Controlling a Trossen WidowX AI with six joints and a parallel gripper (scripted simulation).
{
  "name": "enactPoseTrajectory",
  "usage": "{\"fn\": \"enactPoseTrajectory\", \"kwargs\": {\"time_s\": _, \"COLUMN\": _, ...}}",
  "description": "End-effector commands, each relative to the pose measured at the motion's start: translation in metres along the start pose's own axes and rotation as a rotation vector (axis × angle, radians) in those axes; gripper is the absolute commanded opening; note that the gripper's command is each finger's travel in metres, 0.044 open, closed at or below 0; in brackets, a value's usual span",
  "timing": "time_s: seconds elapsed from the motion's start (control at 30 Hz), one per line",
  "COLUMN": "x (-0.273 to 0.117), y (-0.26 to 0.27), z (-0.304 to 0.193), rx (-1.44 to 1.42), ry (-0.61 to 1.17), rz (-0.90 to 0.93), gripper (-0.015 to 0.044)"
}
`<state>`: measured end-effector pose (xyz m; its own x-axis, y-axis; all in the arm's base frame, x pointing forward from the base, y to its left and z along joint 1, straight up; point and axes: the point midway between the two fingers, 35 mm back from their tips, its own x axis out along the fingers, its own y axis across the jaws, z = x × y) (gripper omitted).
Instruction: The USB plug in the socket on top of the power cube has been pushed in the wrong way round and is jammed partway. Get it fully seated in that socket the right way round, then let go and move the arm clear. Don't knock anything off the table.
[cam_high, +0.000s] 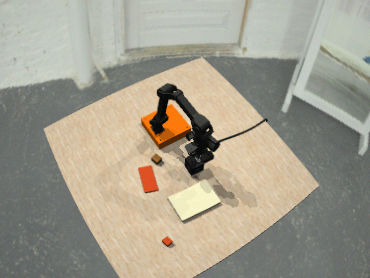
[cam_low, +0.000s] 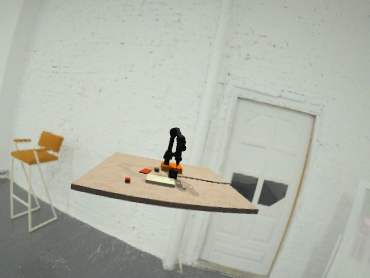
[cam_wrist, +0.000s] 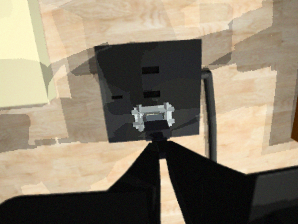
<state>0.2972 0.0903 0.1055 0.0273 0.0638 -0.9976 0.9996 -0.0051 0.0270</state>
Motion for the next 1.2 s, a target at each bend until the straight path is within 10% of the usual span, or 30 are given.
{"fn": "enactPoseTrajectory", "kwargs": {"time_s": 0.0, "x": 0.0011, "y": 0.0001, "z": -0.0004, "rx": 0.004, "ry": 0.003, "rz": 0.0, "gripper": 0.0}}
{"fn": "enactPoseTrajectory", "kwargs": {"time_s": 1.17, "x": 0.0053, "y": 0.0001, "z": -0.0001, "rx": 0.004, "ry": 0.003, "rz": 0.0, "gripper": 0.0}}
